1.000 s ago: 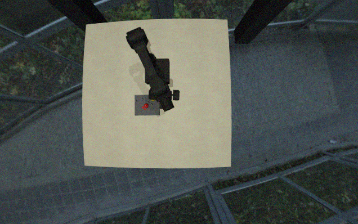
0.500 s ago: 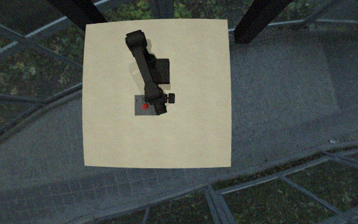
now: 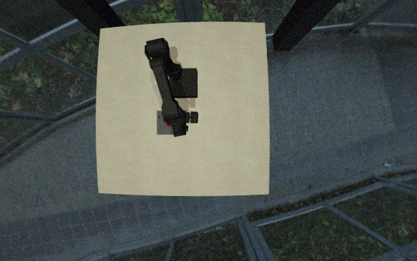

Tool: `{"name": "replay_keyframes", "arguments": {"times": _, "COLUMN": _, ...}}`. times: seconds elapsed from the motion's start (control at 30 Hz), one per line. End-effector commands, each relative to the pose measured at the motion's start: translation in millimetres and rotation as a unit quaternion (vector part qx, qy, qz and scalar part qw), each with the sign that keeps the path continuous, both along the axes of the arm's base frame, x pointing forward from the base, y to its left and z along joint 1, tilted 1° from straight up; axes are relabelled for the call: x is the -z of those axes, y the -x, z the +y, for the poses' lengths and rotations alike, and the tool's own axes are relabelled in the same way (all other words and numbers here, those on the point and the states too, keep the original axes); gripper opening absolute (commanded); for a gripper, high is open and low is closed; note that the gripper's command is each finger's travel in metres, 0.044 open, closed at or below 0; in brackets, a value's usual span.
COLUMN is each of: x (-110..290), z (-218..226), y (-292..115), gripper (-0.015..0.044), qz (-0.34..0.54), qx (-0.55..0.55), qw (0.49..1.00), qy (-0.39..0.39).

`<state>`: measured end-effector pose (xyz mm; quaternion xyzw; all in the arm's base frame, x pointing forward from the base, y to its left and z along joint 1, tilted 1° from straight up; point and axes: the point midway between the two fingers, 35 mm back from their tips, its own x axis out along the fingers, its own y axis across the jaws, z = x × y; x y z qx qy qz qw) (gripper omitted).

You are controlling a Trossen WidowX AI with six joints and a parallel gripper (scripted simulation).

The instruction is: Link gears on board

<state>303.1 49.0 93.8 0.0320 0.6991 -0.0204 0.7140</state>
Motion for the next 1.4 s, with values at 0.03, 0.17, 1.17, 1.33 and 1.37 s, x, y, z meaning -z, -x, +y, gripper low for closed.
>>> {"name": "replay_keyframes", "arguments": {"times": 0.03, "x": 4, "z": -9, "y": -3, "gripper": 0.0000, "qz": 0.000, "qx": -0.002, "qw": 1.000, "qy": 0.000}}
{"name": "replay_keyframes", "arguments": {"times": 0.17, "x": 8, "z": -18, "y": -6, "gripper": 0.0000, "qz": 0.000, "qx": -0.002, "qw": 1.000, "qy": 0.000}}
{"name": "replay_keyframes", "arguments": {"times": 1.17, "x": 27, "z": -70, "y": -13, "gripper": 0.0000, "qz": -0.001, "qx": -0.005, "qw": 1.000, "qy": 0.002}}
{"name": "replay_keyframes", "arguments": {"times": 1.33, "x": 27, "z": -70, "y": -13, "gripper": 0.0000, "qz": -0.001, "qx": -0.005, "qw": 1.000, "qy": 0.002}}
{"name": "replay_keyframes", "arguments": {"times": 1.37, "x": 27, "z": -70, "y": -13, "gripper": 0.0000, "qz": -0.001, "qx": -0.005, "qw": 1.000, "qy": 0.002}}
